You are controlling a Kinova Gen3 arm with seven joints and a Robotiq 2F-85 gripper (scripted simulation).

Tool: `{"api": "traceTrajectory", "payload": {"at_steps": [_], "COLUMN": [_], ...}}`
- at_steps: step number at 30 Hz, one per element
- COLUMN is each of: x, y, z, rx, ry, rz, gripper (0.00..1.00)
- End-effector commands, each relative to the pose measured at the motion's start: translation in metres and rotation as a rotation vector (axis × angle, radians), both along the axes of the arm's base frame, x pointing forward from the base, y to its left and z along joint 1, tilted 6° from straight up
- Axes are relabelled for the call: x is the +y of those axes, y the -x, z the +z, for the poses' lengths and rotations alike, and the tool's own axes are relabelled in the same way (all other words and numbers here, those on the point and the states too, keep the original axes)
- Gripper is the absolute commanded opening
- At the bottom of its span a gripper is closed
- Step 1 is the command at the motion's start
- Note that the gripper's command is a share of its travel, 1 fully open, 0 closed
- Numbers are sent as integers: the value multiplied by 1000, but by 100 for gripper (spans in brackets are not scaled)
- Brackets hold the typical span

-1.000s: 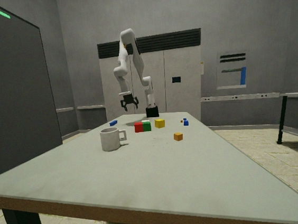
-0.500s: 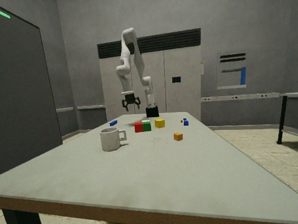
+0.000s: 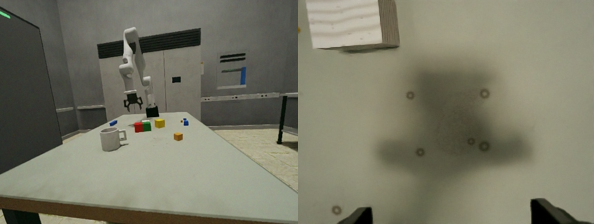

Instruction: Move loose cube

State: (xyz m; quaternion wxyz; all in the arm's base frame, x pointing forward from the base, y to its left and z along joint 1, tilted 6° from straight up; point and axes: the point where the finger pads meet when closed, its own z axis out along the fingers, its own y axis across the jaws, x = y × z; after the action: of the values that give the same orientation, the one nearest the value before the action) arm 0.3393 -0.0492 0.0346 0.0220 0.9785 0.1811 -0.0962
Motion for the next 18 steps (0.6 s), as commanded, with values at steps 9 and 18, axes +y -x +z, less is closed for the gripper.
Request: {"api": "traceTrajectory", "payload": {"at_steps": [9,18], "x": [27,27], "y": [-16,-16], "z": [-2,-2], "rx": [-24,-24], "ry": [7,7], "rz": [64,64], "gripper": [100,100]}}
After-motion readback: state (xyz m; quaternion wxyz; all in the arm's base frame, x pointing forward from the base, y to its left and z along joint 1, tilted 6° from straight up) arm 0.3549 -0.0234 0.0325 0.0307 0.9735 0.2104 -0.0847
